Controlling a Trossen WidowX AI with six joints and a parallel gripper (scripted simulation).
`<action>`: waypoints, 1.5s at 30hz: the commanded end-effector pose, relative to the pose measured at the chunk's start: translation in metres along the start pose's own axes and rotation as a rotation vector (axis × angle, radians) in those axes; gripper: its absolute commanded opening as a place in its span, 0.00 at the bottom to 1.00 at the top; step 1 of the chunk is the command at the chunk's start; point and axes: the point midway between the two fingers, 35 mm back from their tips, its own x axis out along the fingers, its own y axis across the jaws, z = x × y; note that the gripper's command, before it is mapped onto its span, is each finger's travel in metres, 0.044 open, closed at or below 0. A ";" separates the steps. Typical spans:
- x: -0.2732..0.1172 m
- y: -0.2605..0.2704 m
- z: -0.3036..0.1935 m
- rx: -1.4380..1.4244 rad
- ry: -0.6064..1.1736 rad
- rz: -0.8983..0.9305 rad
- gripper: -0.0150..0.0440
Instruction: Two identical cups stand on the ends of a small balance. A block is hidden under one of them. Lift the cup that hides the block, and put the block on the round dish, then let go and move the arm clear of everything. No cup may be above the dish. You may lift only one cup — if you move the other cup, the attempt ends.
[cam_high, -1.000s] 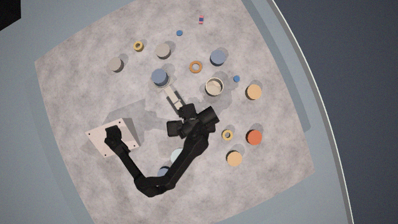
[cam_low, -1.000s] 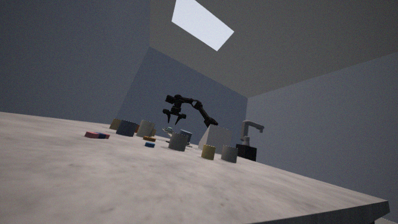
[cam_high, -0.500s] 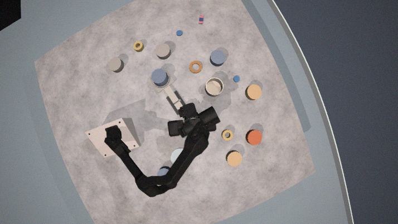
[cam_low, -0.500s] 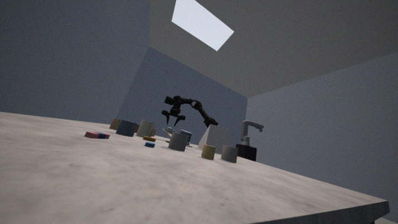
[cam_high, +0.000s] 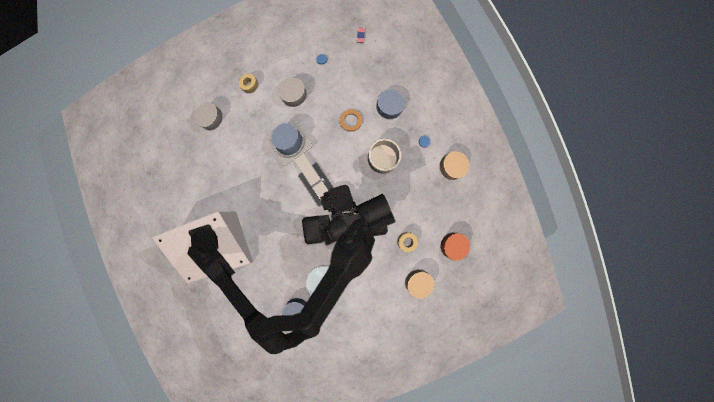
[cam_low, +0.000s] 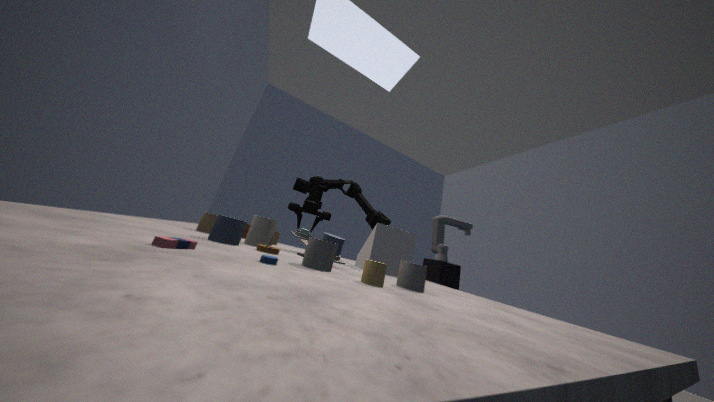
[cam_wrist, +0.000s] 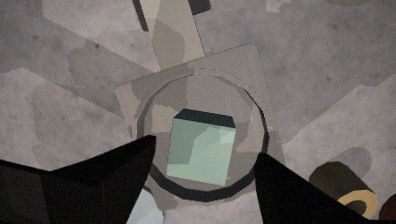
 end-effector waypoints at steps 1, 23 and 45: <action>0.009 0.002 0.001 -0.009 0.007 0.005 0.69; 0.005 0.002 0.004 0.017 0.010 -0.004 0.25; -0.077 0.002 -0.003 -0.010 0.000 0.008 0.25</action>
